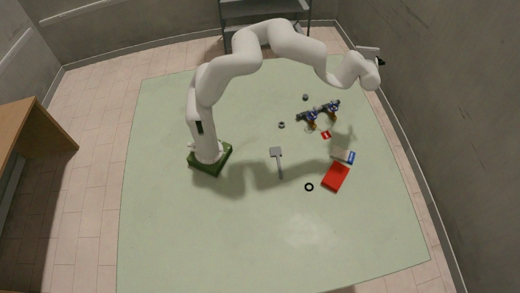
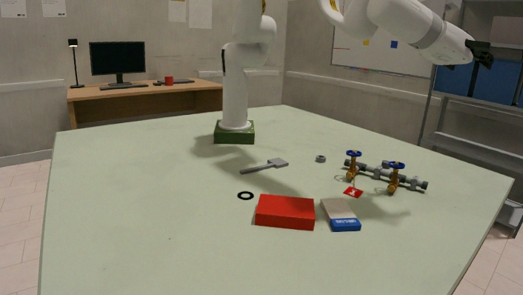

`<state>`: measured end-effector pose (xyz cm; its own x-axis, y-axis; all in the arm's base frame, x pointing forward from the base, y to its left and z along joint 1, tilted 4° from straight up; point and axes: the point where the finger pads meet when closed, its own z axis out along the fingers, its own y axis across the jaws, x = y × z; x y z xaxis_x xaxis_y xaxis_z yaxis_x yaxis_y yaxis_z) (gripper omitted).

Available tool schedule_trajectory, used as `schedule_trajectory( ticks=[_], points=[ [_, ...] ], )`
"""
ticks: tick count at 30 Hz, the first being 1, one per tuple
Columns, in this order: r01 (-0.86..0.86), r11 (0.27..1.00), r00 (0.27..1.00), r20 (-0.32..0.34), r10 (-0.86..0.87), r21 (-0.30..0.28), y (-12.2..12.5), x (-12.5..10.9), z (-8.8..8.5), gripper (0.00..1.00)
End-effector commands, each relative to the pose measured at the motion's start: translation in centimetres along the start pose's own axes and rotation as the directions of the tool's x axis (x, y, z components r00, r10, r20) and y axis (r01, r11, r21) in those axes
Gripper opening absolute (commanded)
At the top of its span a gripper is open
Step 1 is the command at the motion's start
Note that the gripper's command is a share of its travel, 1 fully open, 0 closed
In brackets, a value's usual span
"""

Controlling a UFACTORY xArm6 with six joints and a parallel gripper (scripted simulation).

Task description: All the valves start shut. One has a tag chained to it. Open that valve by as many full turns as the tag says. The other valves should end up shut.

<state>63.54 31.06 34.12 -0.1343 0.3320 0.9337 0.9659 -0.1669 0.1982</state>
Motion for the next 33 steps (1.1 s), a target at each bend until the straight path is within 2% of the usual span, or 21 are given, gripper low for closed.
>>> schedule_trajectory(
  ticks=[1,21,24,29,33],
  points=[
    [0.005,1.000,1.000,-0.002,-0.005,-0.002,0.1,0.3,-0.1,1.00],
    [-0.003,1.000,1.000,0.004,0.003,0.001,0.0,0.2,-0.1,1.00],
    [-0.032,0.999,0.999,0.027,0.032,0.013,-0.4,-0.3,-0.1,1.00],
    [-0.144,0.989,0.983,0.119,0.138,0.042,-2.0,-2.0,-0.1,1.00],
    [-0.189,0.981,0.971,0.159,0.180,0.046,-2.6,-2.7,-0.2,1.00]
  ],
)
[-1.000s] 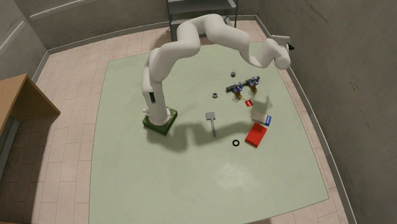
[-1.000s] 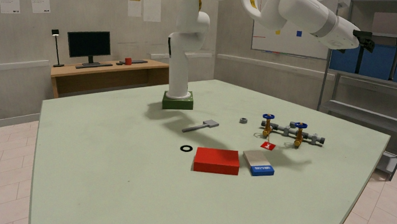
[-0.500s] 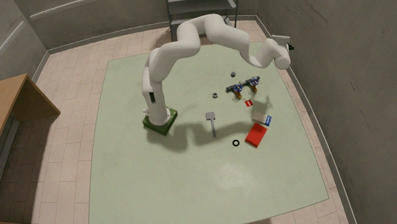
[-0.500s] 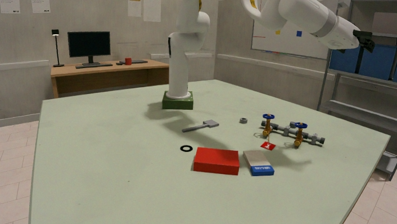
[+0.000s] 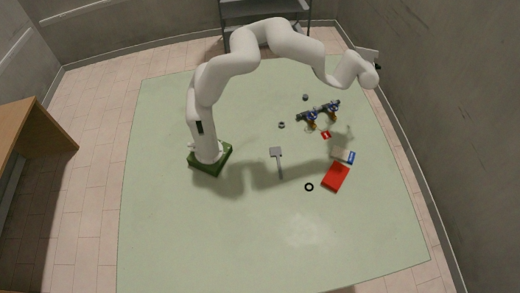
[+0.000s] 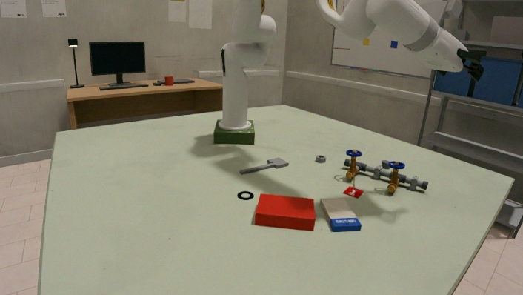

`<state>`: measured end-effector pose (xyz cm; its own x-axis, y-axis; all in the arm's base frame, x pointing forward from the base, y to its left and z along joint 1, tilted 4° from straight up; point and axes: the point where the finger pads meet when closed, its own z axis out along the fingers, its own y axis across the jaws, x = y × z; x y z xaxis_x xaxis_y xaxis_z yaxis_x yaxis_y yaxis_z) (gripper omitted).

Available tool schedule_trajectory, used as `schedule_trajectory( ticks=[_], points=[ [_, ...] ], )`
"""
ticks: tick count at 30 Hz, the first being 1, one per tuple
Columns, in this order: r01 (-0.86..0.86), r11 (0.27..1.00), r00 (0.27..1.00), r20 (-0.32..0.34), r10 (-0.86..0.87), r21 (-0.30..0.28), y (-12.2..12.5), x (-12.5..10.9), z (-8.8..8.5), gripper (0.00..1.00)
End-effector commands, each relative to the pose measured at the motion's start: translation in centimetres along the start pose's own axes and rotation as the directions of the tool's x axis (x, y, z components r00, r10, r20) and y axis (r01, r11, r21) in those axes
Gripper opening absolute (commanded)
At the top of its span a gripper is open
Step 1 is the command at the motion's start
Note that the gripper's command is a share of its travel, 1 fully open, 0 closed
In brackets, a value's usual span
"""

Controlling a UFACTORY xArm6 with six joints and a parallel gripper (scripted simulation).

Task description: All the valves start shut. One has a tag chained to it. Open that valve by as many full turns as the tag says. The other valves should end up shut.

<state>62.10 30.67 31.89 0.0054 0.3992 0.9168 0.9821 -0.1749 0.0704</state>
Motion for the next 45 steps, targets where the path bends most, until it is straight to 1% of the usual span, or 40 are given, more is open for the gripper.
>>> schedule_trajectory(
  ticks=[1,2,3,9,14,16,18,19,26,33,35,36,39,45],
  points=[
    [-0.064,0.998,0.996,0.059,0.063,0.019,-0.8,-0.8,-0.1,1.00],
    [-0.103,0.994,0.991,0.093,0.100,0.024,-1.2,-1.5,-0.1,1.00],
    [-0.126,0.992,0.986,0.113,0.122,0.025,-1.5,-1.9,-0.1,1.00],
    [-0.216,0.976,0.958,0.196,0.208,0.020,-2.5,-3.6,-0.3,1.00],
    [-0.292,0.956,0.922,0.267,0.281,0.001,-3.4,-5.0,-0.5,1.00],
    [-0.320,0.947,0.904,0.294,0.309,-0.010,-3.7,-5.6,-0.7,1.00],
    [-0.320,0.947,0.904,0.294,0.309,-0.010,-3.7,-5.6,-0.7,1.00],
    [-0.360,0.932,0.876,0.333,0.349,-0.030,-4.2,-6.4,-0.9,1.00],
    [-0.437,0.895,0.803,0.410,0.433,-0.088,-5.1,-8.2,-1.5,1.00],
    [-0.502,0.848,0.711,0.477,0.517,-0.170,-6.1,-10.0,-2.3,1.00],
    [-0.502,0.848,0.711,0.477,0.517,-0.170,-6.1,-10.0,-2.3,1.00],
    [-0.523,0.827,0.670,0.499,0.550,-0.209,-6.4,-10.8,-2.7,1.00],
    [-0.537,0.808,0.635,0.515,0.577,-0.243,-6.7,-11.4,-3.1,1.00],
    [-0.560,0.759,0.546,0.541,0.639,-0.332,-7.3,-12.8,-4.0,1.00]
  ],
)
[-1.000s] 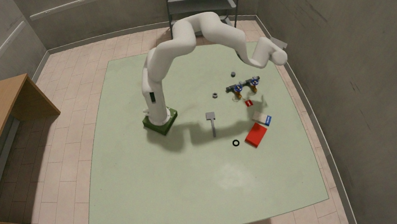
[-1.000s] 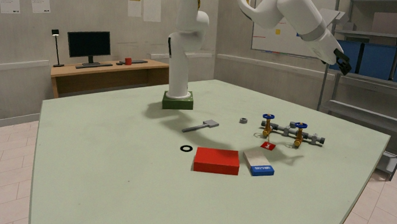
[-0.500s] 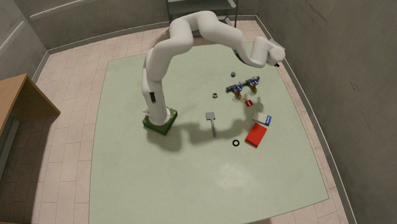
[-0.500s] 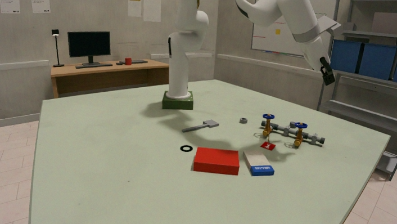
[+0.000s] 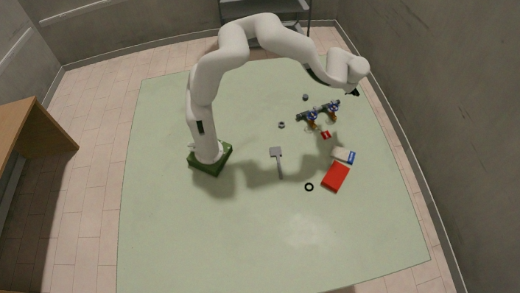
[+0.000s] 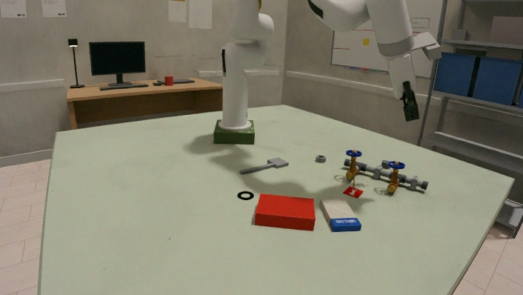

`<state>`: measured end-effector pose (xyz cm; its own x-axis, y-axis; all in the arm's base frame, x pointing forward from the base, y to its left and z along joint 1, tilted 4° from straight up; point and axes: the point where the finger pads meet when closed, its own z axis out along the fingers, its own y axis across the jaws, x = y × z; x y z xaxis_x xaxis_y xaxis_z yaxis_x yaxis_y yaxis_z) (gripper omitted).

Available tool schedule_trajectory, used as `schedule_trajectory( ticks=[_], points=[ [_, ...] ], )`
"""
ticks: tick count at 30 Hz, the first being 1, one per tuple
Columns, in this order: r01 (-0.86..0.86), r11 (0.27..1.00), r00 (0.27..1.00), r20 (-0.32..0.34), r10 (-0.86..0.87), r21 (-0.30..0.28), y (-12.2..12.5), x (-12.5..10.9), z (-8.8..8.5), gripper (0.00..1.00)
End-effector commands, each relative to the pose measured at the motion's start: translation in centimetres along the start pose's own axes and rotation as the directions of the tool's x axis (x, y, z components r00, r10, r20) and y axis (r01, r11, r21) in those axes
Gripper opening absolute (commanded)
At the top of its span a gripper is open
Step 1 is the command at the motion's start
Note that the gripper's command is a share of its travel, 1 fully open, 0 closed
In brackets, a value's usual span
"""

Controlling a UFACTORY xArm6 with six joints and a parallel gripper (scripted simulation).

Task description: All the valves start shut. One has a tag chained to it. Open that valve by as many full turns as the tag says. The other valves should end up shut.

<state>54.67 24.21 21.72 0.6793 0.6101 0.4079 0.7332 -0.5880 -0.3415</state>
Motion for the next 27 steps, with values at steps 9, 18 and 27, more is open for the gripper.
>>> schedule_trajectory(
  ticks=[9,18,27],
  points=[
    [-0.189,0.971,0.971,0.123,0.207,-0.148,1.2,-3.6,-0.2,1.00],
    [-0.288,0.921,0.929,0.154,0.335,-0.264,2.1,-5.8,-0.5,1.00],
    [-0.368,0.848,0.881,0.149,0.449,-0.382,3.0,-7.8,-1.0,1.00]
  ],
)
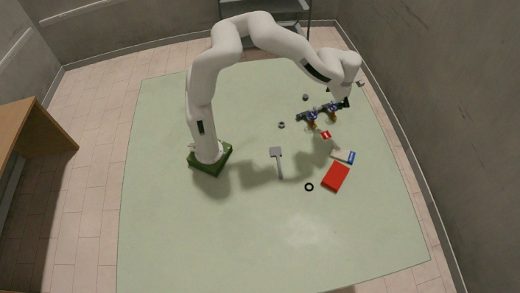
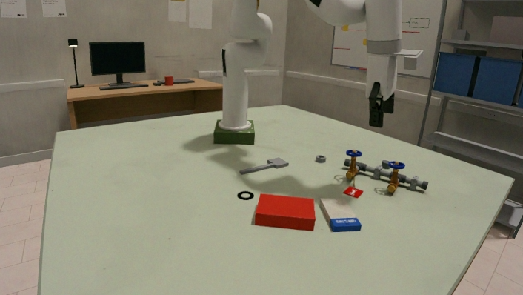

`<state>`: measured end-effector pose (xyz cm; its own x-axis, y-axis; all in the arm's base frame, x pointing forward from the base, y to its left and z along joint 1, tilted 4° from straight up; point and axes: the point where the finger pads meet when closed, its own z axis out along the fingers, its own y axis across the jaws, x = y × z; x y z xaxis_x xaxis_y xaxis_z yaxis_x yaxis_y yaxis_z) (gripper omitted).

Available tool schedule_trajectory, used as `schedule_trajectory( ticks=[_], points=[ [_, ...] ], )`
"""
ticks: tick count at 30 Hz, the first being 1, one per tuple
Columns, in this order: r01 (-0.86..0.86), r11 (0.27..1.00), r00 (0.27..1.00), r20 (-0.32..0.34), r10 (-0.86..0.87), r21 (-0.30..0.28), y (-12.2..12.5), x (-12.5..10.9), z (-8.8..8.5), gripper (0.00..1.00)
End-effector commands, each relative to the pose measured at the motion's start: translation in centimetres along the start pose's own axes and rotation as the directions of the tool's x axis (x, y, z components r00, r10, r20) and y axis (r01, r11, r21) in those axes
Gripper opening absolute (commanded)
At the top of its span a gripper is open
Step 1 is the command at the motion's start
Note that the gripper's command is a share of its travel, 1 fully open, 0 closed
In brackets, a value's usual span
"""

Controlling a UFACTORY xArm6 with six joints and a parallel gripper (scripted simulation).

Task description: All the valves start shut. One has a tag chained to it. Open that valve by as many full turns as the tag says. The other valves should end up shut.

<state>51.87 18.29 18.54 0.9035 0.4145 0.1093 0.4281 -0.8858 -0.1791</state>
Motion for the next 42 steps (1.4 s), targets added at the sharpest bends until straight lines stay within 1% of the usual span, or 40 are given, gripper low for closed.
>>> schedule_trajectory(
  ticks=[1,12,18,42],
  points=[
    [-0.083,0.993,0.996,0.018,0.085,-0.083,1.1,-0.9,-0.1,1.00],
    [-0.219,0.950,0.974,0.006,0.226,-0.221,3.1,-2.5,-0.2,1.00],
    [-0.233,0.944,0.971,0.002,0.240,-0.234,3.3,-2.6,-0.3,1.00],
    [-0.233,0.944,0.971,0.002,0.240,-0.234,3.3,-2.6,-0.3,1.00]
  ],
)
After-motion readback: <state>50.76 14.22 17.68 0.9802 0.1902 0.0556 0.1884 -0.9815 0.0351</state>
